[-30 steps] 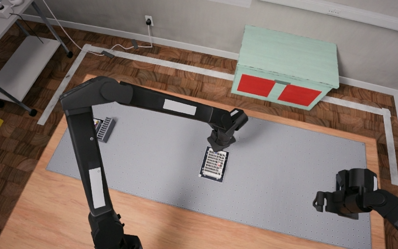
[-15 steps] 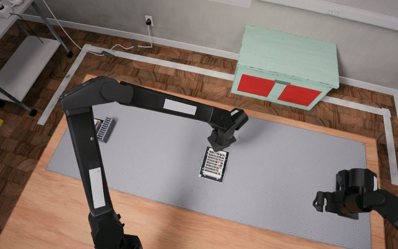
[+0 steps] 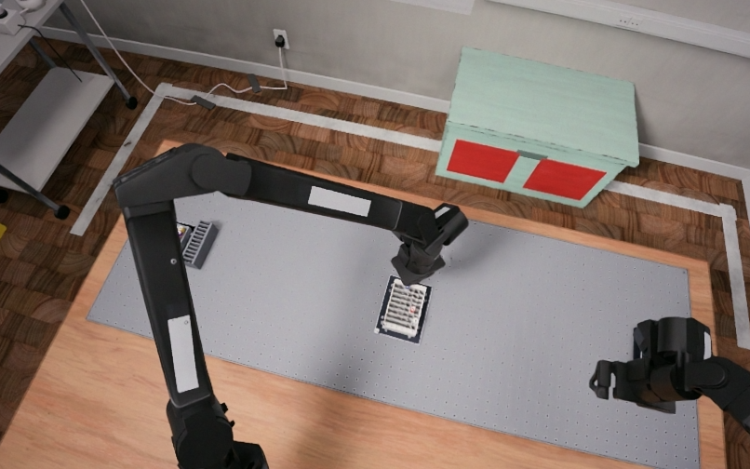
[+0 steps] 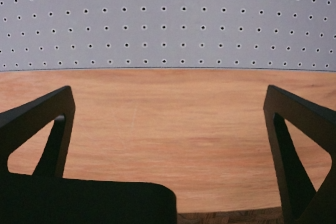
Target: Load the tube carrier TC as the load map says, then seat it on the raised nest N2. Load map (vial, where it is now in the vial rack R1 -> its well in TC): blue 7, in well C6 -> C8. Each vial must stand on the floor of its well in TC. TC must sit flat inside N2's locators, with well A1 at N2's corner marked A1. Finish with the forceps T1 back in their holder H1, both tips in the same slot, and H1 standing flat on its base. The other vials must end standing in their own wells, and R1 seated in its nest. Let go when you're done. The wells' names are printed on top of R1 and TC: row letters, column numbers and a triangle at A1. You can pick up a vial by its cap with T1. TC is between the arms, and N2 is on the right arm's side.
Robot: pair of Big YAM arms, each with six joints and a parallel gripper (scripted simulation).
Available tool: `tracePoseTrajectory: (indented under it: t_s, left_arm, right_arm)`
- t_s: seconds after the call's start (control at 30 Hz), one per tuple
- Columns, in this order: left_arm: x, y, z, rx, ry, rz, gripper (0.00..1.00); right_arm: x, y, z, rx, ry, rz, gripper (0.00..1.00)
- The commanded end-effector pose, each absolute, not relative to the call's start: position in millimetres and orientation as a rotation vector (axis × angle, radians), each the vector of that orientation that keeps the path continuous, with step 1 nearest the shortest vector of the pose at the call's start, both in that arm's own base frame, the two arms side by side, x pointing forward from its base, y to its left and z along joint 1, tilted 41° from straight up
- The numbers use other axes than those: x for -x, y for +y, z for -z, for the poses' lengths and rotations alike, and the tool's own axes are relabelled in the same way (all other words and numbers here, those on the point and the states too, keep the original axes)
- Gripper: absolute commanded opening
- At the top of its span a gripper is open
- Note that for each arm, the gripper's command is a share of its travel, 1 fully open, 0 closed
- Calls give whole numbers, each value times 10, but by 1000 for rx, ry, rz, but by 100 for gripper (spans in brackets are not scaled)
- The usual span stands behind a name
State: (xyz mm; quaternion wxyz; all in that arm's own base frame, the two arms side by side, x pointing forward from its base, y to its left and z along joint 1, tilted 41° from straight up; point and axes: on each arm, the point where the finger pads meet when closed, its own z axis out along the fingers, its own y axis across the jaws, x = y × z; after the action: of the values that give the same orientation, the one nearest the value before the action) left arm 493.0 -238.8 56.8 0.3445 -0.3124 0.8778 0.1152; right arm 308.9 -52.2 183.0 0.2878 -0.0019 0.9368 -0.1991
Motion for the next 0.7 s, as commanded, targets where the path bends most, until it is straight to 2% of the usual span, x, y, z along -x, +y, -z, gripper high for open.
tracePoseTrajectory:
  t_s: [0.0, 0.67]
  left_arm:
    - [-5082, -2305, -542, 833, 2280, -324, 9]
    - [-5094, -2310, -548, 833, 2280, -324, 9]
  right_arm:
    - [-3143, -514, -1934, -6, 2478, 523, 100]
    - [-3143, -514, -1934, -6, 2478, 523, 100]
